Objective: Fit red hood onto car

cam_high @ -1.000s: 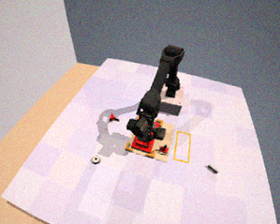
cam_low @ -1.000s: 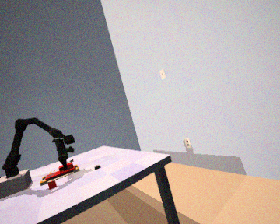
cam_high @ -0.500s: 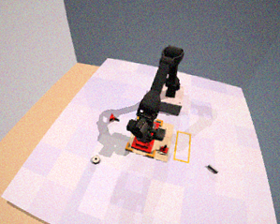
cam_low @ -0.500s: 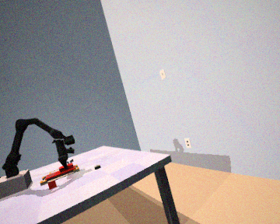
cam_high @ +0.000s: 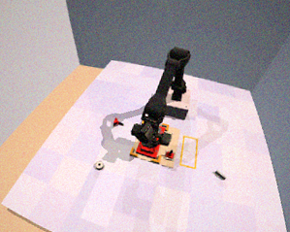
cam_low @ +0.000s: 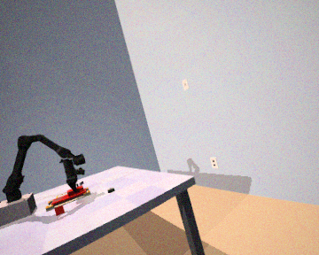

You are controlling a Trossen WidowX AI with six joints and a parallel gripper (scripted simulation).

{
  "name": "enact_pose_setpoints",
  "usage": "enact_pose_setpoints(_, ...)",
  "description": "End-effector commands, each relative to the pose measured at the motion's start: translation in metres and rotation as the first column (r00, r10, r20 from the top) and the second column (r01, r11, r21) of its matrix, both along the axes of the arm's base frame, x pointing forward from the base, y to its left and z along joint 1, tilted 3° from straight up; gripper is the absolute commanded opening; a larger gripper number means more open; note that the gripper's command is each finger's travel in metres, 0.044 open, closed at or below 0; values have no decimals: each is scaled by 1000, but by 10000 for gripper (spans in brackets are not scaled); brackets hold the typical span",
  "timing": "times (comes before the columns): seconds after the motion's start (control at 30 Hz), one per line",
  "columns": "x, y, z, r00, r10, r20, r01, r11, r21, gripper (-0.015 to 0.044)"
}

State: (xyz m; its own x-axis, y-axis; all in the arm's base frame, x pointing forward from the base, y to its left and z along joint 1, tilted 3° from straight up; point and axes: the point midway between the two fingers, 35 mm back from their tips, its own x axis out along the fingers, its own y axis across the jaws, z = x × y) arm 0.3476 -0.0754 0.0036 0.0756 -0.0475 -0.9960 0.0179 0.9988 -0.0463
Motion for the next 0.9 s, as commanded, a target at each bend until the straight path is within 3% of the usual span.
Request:
enact_pose_setpoints(0.0,0,0,0,1000,0,0,0,1000,0,315)
enact_pose_setpoints(0.17,0,0,0,1000,0,0,0,1000,0,440)
enact_pose_setpoints(0.33,0,0,12,1000,0,0,0,1000,2,440)
enact_pose_setpoints(0.53,-5,2,70,1000,1,1,-1,1000,9,440)
enact_pose_setpoints(0.87,-5,2,72,1000,1,1,-1,1000,10,440)
